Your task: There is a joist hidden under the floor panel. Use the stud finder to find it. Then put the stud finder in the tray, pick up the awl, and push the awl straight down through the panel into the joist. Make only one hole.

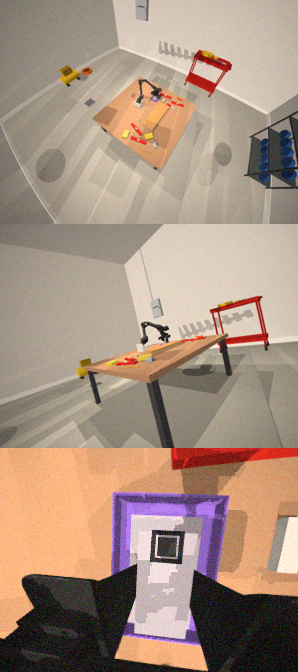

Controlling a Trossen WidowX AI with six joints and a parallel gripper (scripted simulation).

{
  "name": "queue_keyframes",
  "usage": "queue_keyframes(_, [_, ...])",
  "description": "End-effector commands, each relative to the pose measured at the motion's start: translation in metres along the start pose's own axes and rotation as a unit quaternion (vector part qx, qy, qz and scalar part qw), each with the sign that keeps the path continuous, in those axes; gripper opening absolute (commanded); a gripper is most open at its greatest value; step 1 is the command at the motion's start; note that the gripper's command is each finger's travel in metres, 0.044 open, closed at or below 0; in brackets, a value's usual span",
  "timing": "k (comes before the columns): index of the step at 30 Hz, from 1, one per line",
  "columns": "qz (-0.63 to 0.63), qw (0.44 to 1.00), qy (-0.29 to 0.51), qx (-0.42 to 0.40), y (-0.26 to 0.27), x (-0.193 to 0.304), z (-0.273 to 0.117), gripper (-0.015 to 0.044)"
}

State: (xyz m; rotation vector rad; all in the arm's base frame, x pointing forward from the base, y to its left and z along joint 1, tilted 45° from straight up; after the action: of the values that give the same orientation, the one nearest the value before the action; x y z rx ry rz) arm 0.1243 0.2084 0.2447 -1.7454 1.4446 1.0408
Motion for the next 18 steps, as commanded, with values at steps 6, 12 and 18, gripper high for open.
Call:
queue_keyframes(6, [0.000, 1.000, 0.000, 0.000, 0.000, 0.000, 0.000, 0.0157])
queue_keyframes(12, [0.000, 1.000, 0.000, 0.000, 0.000, 0.000, 0.000, 0.0315])
queue_keyframes(18, [-0.003, 1.000, 0.013, -0.002, -0.006, -0.008, -0.035, 0.0440])
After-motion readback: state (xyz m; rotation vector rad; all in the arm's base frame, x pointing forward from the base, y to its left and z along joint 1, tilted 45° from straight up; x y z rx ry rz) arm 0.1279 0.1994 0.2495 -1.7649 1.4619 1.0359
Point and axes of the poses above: the point midway between the two fingers, 35 mm back from their tips, its own z axis out along the fingers, its own y axis across the jaws, x = y × z, the point moved 6 cm from there along -z, back along the fingers
